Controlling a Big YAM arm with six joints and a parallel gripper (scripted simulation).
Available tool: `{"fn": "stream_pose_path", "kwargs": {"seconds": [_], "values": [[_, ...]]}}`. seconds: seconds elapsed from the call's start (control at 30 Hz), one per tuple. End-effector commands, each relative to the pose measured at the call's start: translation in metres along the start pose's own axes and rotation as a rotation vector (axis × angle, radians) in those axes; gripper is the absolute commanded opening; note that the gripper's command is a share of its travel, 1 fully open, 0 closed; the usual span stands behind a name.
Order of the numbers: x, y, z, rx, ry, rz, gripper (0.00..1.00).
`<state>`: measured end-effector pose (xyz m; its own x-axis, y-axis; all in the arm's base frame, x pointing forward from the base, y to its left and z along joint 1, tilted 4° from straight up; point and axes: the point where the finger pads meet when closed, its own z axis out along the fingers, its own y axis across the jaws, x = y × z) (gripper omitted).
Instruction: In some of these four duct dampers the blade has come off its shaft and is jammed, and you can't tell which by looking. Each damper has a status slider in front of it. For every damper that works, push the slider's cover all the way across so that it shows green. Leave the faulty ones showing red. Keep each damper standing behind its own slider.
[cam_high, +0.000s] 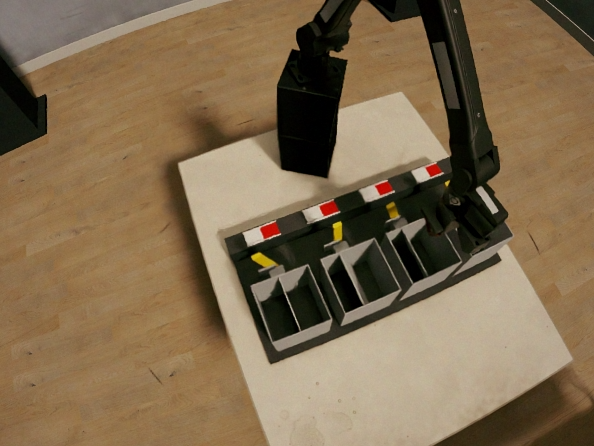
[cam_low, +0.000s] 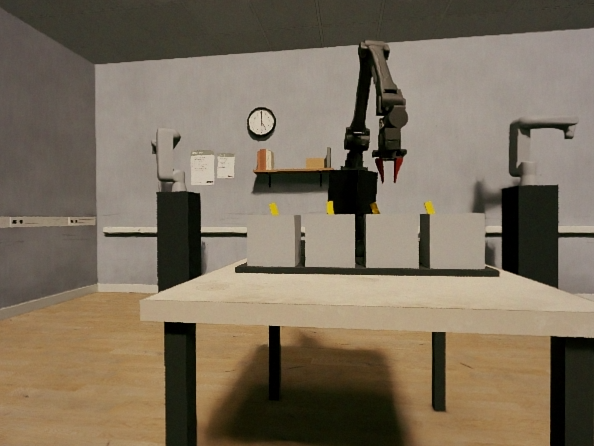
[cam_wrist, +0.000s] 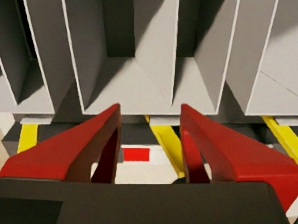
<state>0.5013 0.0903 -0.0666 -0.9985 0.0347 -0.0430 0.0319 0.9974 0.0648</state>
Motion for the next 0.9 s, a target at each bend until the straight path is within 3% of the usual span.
{"fn": "stream_pose_path", "kwargs": {"seconds": [0.0, 0.23, 0.37, 0.5, 0.53, 0.87], "values": [[-0.018, 0.006, -0.011, -0.005, -0.041, 0.004, 0.36], [-0.018, 0.006, -0.011, -0.005, -0.041, 0.004, 0.36], [-0.021, 0.042, -0.004, -0.001, -0.019, 0.0, 0.36], [-0.022, 0.052, -0.004, -0.001, -0.019, 0.0, 0.36], [-0.023, 0.075, -0.004, -0.001, -0.019, 0.0, 0.36], [-0.017, 0.177, -0.005, -0.006, -0.021, 0.0, 0.36]]}}
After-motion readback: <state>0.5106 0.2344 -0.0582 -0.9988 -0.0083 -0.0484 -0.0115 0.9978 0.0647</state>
